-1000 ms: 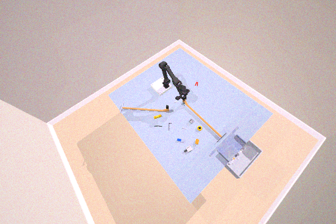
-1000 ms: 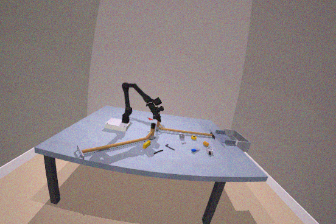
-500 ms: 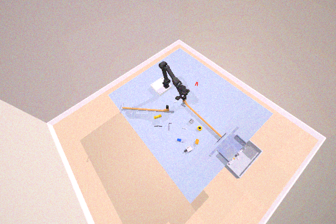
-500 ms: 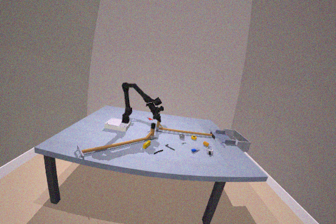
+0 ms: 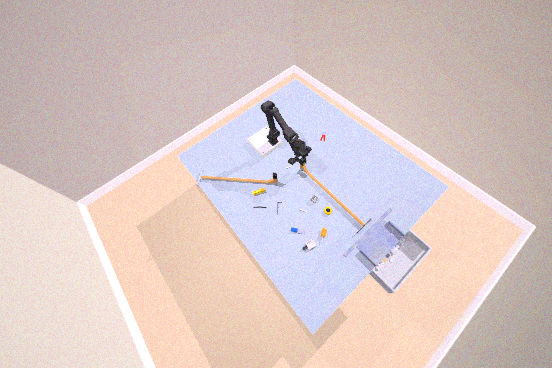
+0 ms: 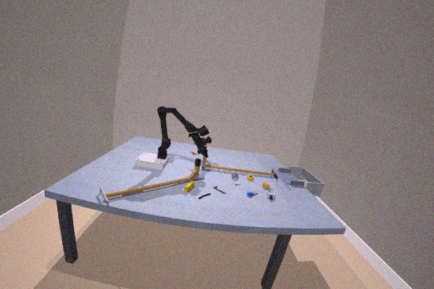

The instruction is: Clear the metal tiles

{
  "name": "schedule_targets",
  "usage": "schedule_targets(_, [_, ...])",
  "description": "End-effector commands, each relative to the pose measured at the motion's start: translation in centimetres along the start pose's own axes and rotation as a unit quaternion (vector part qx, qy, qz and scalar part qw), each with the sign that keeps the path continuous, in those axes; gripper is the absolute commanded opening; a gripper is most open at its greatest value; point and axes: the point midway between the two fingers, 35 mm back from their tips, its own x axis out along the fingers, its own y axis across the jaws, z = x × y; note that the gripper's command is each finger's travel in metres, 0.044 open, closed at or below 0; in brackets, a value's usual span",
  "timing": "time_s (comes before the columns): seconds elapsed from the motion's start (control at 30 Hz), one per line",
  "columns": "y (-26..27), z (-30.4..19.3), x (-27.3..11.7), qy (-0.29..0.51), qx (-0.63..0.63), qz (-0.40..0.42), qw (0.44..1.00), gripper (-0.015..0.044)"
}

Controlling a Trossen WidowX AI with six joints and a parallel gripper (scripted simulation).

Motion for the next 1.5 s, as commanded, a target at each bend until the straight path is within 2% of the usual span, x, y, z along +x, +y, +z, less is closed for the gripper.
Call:
schedule_targets(0.0, [0.0,0.02,0.0,0.0,0.0,0.0,1.0,0.0])
schedule_targets(1.47, [-0.33,-0.51,0.1,0.0,0.003,-0.002,1.0,0.0])
